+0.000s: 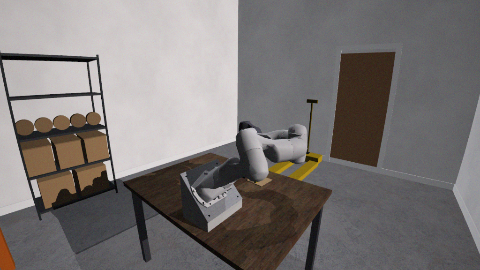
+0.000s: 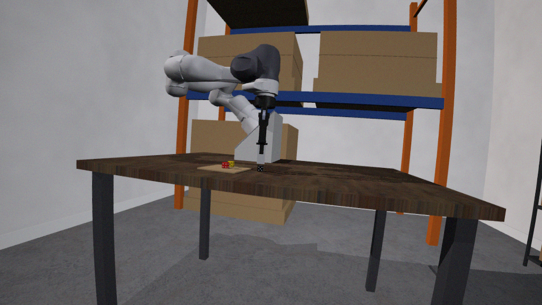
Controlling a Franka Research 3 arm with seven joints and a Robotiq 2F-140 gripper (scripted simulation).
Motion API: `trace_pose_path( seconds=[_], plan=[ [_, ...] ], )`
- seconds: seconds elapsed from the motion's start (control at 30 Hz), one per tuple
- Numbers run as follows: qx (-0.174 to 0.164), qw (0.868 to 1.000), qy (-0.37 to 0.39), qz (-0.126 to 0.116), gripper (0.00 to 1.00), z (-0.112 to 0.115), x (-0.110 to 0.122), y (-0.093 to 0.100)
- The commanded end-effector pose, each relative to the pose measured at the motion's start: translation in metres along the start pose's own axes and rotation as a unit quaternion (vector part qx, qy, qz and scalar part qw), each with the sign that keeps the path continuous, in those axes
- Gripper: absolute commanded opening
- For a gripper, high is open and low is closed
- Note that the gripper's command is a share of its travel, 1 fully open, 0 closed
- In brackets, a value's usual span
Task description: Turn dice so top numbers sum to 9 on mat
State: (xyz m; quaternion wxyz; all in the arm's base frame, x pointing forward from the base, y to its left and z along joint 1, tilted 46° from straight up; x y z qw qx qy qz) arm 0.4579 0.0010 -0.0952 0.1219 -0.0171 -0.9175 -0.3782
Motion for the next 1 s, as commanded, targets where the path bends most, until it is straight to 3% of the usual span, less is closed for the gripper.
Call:
trace_pose_path(
  seconds=[0.0, 0.43, 0.97],
  plan=[
    [-0.001, 1.0, 0.002, -0.001, 0.21, 0.001, -0.001, 0.0],
    [-0.001, 1.0, 0.002, -0.001, 0.21, 0.001, -0.001, -0.003],
    [-0.001, 1.0, 0.002, -0.001, 0.21, 0.001, -0.001, -0.022]
  ],
)
Point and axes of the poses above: the point where the finger pads meet when closed, its own y axis back along the fingers, its own x axis across the jaws, z = x × y, the point moved 10 cm from there along y, back along the fingers, and after that the axes turned 6 degrees about y, right-handed, at the moved point
